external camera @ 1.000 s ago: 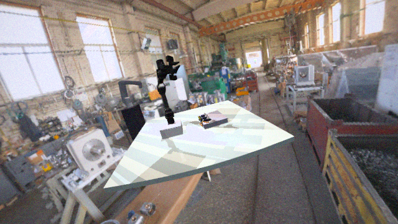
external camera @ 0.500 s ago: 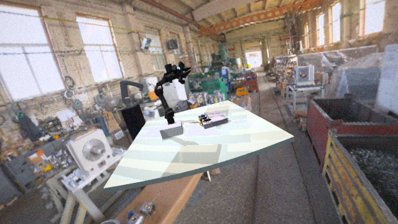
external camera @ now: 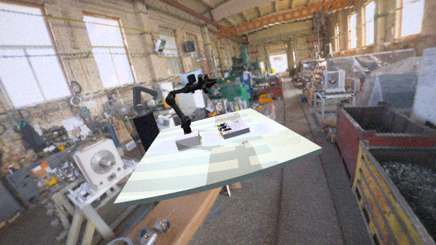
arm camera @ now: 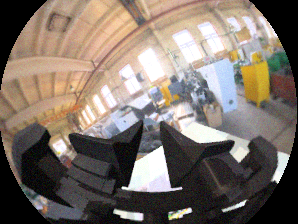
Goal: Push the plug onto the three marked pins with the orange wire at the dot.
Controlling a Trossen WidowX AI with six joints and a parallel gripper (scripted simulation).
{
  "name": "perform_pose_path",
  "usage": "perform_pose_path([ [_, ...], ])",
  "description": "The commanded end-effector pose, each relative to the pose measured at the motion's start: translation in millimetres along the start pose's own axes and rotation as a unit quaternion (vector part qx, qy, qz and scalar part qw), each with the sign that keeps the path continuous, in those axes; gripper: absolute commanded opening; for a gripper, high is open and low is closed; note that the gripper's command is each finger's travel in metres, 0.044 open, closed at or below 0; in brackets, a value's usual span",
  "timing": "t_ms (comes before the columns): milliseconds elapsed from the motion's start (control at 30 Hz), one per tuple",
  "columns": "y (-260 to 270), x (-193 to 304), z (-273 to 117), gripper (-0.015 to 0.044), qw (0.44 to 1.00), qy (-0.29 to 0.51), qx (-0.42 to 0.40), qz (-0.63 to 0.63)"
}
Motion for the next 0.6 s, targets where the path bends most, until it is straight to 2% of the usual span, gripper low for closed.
perform_pose_path([
  [0,7,28,-4,0.0115,0.998,0.016,-0.016,-0.059],
  [567,23,132,-34,0.0115,0.957,0.075,-0.088,-0.267],
])
Point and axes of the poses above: the point midway between the two fingers, 35 mm back from their tips, its own z axis out along the fingers, its own y axis across the jaws, x = y × z, the point moved 4 cm from there along -z, back along the fingers, and after that the axes turned 11 degrees about z, right-handed, at the moved point
